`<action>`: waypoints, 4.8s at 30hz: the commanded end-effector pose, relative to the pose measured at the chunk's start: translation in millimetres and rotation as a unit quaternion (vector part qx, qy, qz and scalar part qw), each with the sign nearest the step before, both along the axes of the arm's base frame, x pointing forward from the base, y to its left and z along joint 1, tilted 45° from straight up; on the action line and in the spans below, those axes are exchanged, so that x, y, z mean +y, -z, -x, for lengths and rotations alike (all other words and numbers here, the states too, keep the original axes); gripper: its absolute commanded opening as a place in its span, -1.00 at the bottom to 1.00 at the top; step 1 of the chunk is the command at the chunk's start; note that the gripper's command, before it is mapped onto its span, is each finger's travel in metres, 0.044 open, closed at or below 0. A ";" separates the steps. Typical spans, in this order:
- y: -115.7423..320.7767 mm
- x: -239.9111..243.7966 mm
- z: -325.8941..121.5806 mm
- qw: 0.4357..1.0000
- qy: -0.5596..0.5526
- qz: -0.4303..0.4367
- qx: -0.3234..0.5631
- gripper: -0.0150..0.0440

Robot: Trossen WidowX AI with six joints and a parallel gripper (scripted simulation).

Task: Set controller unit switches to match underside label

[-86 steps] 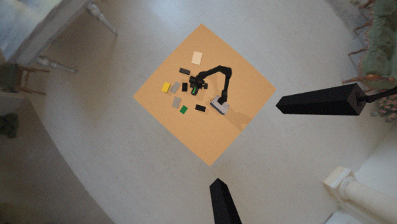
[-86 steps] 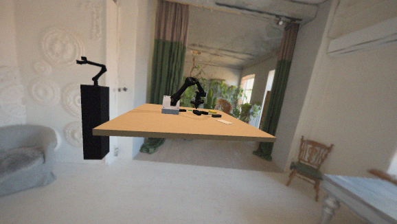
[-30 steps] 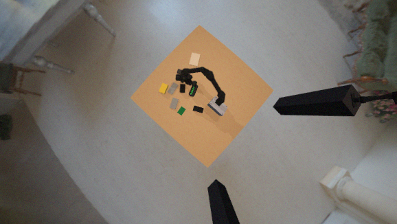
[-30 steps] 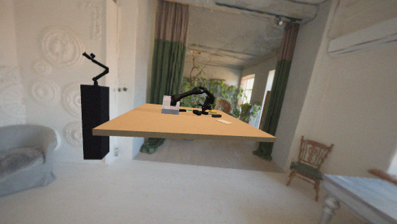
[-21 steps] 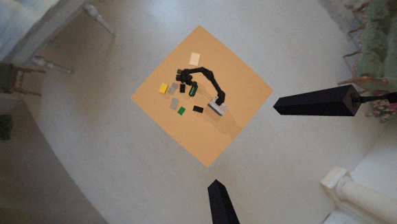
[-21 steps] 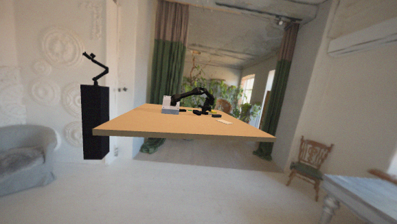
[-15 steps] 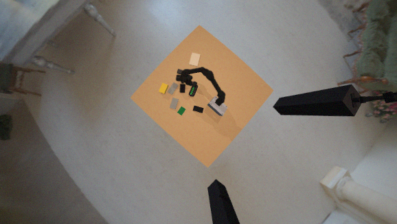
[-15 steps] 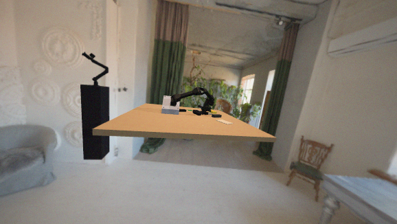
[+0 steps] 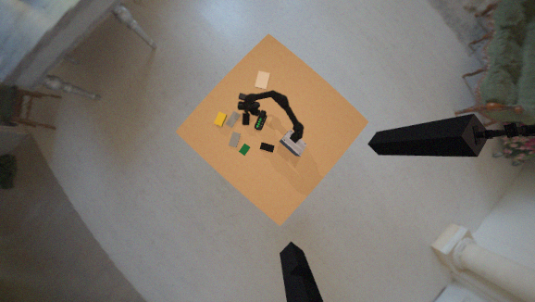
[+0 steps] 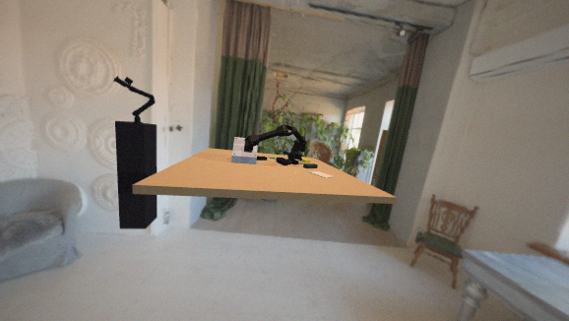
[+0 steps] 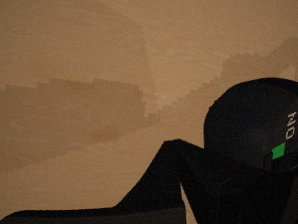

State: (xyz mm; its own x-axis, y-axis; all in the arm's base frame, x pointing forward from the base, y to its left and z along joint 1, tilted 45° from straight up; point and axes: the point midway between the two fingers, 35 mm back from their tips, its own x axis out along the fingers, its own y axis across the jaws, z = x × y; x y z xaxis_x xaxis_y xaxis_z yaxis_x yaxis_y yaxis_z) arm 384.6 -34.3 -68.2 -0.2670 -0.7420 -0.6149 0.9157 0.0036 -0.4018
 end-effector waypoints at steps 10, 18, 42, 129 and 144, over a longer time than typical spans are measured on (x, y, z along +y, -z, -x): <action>-2.8 -1.5 4.9 1.000 -0.003 0.000 0.001 -0.49; -3.2 -2.1 7.6 1.000 -0.003 0.000 0.001 -0.49; -7.5 -7.3 32.8 1.000 -0.003 0.001 0.002 -0.49; 8.6 118.6 93.4 0.978 -0.026 0.053 -0.200 1.00; 26.2 101.5 91.9 0.978 -0.026 0.053 -0.199 1.00</action>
